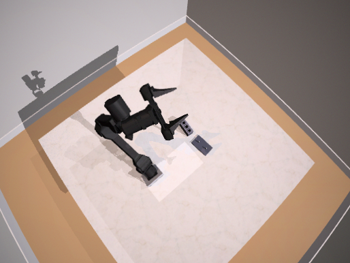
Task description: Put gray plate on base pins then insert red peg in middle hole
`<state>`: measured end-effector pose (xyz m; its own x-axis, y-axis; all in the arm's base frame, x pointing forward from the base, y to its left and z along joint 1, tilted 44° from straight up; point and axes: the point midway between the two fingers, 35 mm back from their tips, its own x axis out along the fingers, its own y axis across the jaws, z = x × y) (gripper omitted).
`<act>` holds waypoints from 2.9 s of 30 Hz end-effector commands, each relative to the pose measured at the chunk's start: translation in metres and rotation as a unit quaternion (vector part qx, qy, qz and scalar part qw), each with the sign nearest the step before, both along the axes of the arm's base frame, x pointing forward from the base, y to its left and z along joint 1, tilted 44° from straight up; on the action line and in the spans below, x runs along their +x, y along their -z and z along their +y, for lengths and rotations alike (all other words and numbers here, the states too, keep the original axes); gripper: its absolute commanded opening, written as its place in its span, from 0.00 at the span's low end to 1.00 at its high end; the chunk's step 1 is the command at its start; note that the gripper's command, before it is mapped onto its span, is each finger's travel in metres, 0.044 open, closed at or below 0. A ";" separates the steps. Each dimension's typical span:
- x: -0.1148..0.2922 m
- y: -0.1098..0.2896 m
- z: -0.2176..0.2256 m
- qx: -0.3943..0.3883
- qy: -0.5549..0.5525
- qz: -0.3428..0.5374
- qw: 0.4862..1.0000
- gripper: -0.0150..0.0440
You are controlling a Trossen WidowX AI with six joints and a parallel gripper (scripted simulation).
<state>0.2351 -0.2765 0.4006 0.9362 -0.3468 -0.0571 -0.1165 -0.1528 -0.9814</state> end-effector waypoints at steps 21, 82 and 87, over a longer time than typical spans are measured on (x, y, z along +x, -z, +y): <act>0.124 0.221 0.182 0.401 -0.247 0.435 0.768 1.00; 0.105 0.335 0.357 0.452 -0.291 0.605 0.587 1.00; 0.104 0.341 0.362 0.452 -0.292 0.605 0.587 1.00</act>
